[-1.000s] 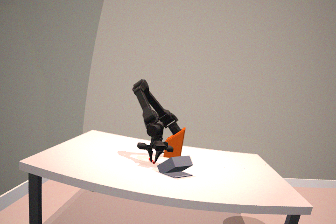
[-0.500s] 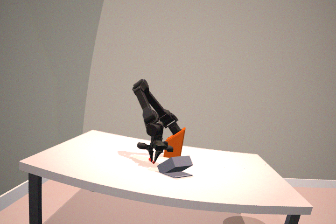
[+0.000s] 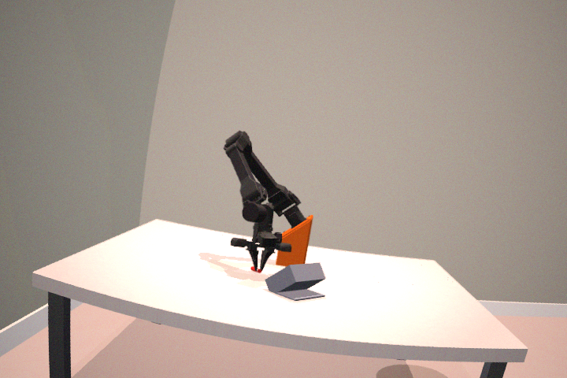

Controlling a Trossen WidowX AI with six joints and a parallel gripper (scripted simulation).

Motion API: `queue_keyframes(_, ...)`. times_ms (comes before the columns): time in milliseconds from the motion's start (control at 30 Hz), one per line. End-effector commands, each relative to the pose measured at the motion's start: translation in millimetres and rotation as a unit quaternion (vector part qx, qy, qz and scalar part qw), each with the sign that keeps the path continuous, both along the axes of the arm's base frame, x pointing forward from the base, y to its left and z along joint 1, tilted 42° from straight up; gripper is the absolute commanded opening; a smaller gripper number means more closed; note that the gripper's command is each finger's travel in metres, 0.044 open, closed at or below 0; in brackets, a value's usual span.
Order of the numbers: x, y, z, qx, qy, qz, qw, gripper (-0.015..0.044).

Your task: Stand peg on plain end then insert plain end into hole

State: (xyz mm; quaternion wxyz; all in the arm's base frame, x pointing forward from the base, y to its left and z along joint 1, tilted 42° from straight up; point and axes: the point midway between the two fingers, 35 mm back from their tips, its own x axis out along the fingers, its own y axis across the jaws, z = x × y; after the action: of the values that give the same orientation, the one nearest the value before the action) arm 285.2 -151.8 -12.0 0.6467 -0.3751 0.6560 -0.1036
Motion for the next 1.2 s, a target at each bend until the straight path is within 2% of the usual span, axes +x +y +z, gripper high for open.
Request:
queue_keyframes(0,-2.9,1.8,2.1,0.007,-0.011,0.013,1.0,0.0049)
queue_keyframes(1167,-18.7,7.9,18.0,0.061,-0.116,0.107,0.986,0.0049)
